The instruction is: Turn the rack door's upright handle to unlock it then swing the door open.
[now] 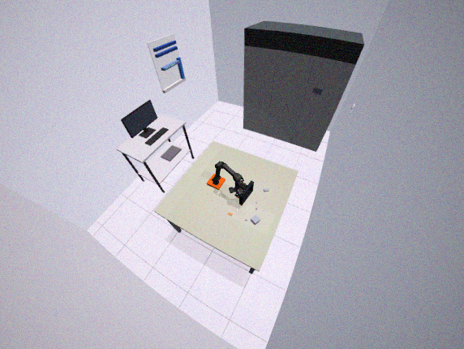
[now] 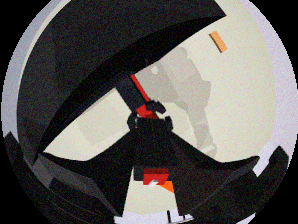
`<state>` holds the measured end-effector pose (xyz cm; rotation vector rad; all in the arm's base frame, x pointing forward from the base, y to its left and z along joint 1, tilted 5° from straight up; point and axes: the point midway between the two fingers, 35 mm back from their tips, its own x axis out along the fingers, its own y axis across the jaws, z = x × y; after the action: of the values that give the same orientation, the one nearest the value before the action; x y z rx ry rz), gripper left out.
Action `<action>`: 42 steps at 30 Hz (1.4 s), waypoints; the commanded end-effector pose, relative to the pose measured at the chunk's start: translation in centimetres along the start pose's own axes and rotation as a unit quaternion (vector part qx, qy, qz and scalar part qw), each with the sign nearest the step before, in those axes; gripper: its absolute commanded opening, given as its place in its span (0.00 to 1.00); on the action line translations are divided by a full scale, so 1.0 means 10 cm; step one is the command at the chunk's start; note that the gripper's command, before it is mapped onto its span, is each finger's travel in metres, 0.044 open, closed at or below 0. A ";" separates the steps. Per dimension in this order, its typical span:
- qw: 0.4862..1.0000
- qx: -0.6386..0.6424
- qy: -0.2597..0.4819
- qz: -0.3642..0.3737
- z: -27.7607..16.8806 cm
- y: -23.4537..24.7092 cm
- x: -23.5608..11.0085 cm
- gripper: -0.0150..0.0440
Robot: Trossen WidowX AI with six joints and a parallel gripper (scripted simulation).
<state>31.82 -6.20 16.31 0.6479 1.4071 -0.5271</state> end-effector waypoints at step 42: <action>0.799 0.601 0.000 0.000 0.00 0.00 0.01 0.74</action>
<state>31.81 -6.20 16.26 1.6385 0.9266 -1.4447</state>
